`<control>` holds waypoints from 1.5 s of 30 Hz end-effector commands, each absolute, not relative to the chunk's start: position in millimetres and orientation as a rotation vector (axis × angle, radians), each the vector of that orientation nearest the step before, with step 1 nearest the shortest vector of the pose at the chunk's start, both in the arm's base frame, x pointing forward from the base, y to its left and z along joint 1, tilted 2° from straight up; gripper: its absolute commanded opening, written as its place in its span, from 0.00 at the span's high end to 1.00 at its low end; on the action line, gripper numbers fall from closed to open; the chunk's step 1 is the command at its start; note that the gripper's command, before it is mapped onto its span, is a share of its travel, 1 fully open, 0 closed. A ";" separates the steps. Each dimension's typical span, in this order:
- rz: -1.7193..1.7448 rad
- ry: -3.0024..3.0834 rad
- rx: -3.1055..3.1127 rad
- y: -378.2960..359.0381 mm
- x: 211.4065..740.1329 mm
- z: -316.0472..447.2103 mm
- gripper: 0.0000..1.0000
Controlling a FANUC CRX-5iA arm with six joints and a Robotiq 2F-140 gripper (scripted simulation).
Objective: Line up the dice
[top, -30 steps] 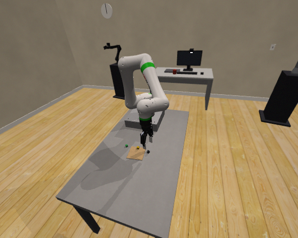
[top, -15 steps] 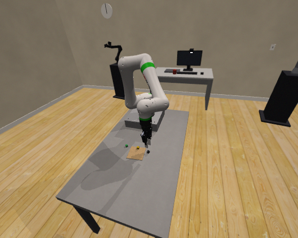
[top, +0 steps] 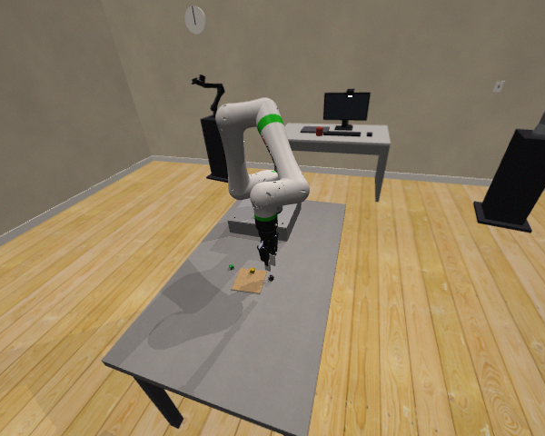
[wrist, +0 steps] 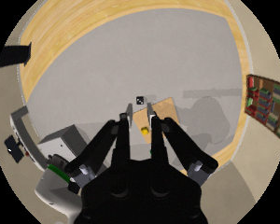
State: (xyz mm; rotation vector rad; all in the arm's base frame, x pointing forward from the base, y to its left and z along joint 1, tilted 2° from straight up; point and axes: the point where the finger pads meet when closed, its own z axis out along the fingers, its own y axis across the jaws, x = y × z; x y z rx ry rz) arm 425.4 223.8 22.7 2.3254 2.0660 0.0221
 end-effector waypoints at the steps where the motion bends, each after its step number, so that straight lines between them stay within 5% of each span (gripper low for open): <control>1: 0.023 2.066 2.325 223.9 425.6 22.7 0.79; 45: 0.022 2.067 2.325 222.8 427.6 -21.7 0.79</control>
